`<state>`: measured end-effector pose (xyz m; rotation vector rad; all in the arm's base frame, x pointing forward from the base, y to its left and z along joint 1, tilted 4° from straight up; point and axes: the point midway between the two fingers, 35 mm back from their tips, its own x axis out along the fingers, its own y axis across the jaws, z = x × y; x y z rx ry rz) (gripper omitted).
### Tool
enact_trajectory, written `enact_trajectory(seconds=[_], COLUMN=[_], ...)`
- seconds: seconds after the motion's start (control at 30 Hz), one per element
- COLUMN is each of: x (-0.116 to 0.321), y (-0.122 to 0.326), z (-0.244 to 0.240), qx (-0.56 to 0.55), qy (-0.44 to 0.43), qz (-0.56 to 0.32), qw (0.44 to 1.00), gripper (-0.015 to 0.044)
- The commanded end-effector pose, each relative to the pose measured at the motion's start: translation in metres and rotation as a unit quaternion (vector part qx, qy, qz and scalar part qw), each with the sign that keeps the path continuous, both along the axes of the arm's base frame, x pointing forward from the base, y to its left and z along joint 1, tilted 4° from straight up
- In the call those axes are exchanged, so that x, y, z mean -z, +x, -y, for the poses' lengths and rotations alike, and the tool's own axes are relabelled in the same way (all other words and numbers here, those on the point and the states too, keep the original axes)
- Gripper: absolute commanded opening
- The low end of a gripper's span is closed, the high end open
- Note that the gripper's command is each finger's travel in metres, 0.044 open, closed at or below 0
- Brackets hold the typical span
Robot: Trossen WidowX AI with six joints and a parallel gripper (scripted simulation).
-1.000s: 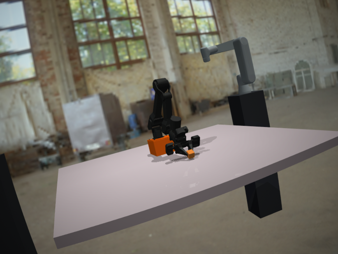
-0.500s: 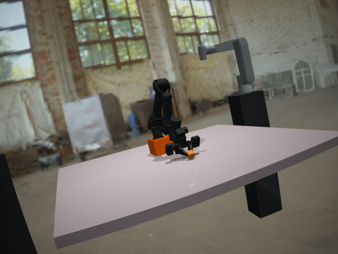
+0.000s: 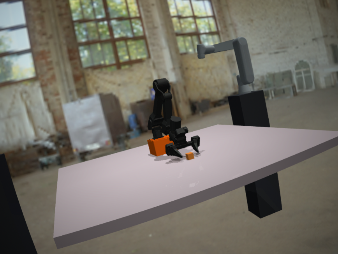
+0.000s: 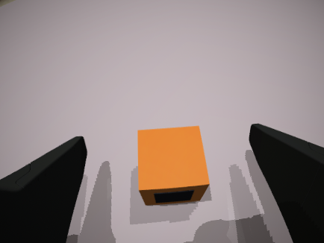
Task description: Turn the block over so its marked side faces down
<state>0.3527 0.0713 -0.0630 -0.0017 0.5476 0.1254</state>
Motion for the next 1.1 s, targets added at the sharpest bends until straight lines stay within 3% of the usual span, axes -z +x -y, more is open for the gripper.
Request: enact_trajectory(seconds=[0.0,0.9,1.07], x=[0.0006,0.0006,-0.0043], y=[-0.0004,-0.0004,0.0091], z=[0.0008,0.0008,-0.0012], qx=[0.003,0.003,0.000], qy=[-0.001,-0.001,-0.009], qz=[0.000,0.000,-0.060], qw=[1.000,1.000,0.998], gripper=[0.0440,0.0440,0.0440])
